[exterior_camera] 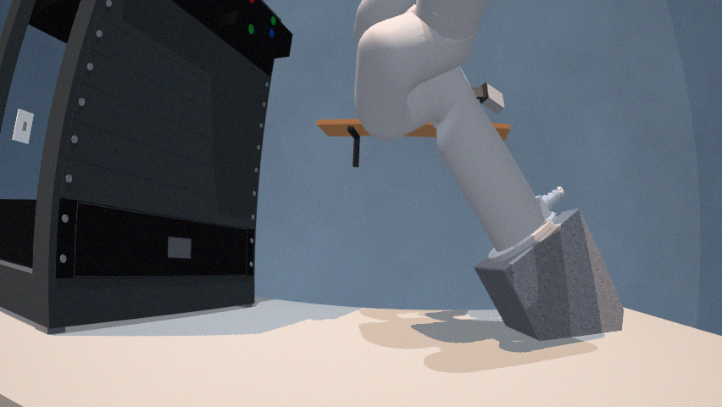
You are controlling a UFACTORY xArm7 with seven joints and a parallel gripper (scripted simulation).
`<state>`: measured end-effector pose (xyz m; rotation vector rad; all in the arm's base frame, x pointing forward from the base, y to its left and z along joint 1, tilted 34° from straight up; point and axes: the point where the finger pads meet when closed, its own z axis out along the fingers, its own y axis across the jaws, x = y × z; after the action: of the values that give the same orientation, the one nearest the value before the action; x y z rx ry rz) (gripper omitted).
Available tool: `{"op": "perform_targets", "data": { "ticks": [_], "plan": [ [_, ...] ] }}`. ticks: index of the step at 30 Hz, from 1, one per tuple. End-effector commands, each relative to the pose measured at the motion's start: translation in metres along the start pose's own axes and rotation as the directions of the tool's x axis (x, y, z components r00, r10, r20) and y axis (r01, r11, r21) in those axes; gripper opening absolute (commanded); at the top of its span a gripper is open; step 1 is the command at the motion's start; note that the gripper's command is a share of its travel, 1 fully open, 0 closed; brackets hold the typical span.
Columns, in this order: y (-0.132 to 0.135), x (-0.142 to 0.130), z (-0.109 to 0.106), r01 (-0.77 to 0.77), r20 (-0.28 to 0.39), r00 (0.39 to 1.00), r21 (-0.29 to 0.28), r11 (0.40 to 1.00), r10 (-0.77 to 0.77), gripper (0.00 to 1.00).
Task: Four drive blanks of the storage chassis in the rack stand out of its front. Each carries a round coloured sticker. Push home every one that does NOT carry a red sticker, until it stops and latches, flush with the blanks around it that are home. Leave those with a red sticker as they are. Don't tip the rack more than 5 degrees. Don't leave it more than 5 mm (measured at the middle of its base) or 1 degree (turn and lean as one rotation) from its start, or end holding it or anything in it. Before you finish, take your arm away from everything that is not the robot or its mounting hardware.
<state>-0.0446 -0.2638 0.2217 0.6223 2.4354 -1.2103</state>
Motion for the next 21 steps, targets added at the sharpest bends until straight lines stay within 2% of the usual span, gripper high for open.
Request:
{"op": "perform_targets", "data": {
  "ticks": [1,8,10,13,21],
  "plan": [
    [0.004,-0.038,-0.023,0.038,0.162,0.986,-0.02,0.999,-0.034,1.0],
    [0.007,-0.081,-0.05,0.091,0.352,0.932,-0.005,0.996,-0.083,1.0],
    [0.007,-0.081,-0.05,0.091,0.352,0.932,-0.005,0.996,-0.083,1.0],
    [0.008,-0.106,-0.07,0.122,0.468,0.876,0.02,0.992,-0.117,1.0],
    [0.009,-0.141,-0.113,0.161,0.648,0.74,0.09,0.983,-0.181,1.0]
  ]
}}
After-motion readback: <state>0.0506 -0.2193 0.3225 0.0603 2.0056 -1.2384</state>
